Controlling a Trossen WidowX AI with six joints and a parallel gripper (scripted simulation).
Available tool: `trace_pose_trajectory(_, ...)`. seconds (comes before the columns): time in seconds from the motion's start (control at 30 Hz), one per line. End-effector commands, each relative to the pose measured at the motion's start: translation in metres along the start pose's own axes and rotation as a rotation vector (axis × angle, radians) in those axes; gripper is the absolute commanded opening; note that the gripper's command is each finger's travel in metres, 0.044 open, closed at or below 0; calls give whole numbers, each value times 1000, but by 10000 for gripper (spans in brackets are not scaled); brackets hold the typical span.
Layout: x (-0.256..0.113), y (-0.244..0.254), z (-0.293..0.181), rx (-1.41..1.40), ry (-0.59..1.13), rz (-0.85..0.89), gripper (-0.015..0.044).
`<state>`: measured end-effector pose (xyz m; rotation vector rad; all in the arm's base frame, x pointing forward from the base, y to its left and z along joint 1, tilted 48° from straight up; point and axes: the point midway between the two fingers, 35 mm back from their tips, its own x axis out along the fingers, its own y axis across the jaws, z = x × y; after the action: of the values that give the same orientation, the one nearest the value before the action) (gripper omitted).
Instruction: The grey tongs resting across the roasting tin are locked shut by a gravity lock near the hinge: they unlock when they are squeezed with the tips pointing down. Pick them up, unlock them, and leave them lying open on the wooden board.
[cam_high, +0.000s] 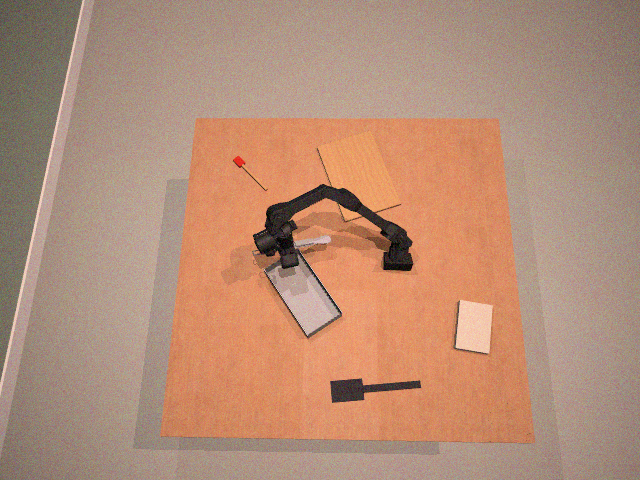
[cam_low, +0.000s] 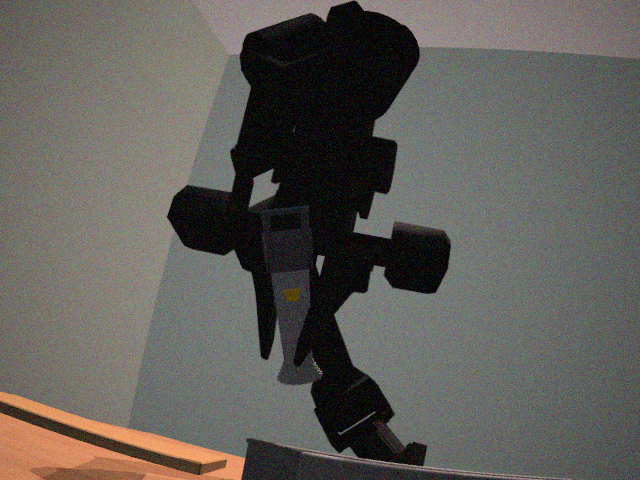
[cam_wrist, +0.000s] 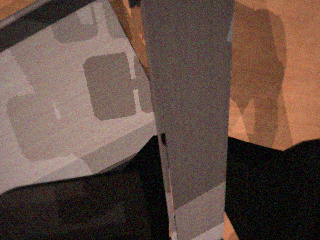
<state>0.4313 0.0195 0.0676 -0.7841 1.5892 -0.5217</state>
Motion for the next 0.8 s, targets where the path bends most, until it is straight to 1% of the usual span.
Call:
trace_pose_trajectory(0.0, -7, -27, -10, 91, -13, 3, -150)
trace_pose_trajectory(0.43, -14, -100, -49, 358, -23, 14, -150)
trace_pose_trajectory(0.77, -17, -151, -89, 583, -29, 12, -150)
